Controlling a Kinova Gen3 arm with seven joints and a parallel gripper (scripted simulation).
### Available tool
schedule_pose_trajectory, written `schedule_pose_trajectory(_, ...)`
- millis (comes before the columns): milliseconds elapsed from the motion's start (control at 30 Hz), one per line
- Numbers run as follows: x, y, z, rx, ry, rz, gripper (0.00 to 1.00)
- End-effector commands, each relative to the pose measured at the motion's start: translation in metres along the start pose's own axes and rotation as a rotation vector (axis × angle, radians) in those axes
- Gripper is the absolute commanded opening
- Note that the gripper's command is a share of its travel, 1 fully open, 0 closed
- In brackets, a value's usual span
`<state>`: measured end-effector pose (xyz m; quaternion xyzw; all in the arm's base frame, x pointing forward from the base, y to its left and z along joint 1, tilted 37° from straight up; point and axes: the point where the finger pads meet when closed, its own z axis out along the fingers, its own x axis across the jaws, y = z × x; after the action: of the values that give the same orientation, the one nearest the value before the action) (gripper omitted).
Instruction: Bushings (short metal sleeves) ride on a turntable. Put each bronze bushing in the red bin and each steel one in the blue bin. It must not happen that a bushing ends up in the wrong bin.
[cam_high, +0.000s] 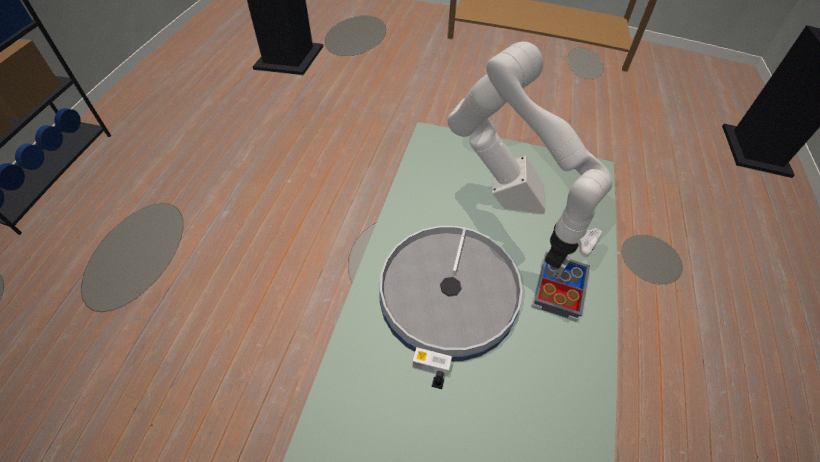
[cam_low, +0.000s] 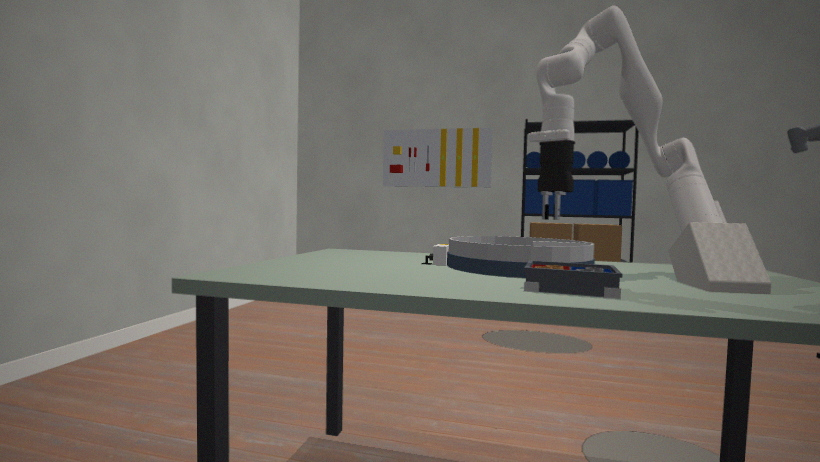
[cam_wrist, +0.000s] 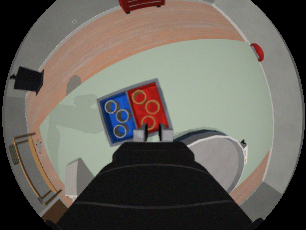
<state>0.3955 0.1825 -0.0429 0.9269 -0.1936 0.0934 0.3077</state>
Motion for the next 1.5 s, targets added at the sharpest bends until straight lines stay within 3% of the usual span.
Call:
schedule_pose_trajectory(0, 0.0001, -0.0006, -0.0010, 0.002, 0.001, 0.000, 0.47)
schedule_pose_trajectory(1400, 0.0001, -0.0006, -0.0010, 0.002, 0.001, 0.000, 0.47)
schedule_pose_trajectory(1433, 0.0001, -0.0006, -0.0010, 0.002, 0.001, 0.000, 1.00)
schedule_pose_trajectory(1467, 0.0001, -0.0006, -0.0010, 0.002, 0.001, 0.000, 1.00)
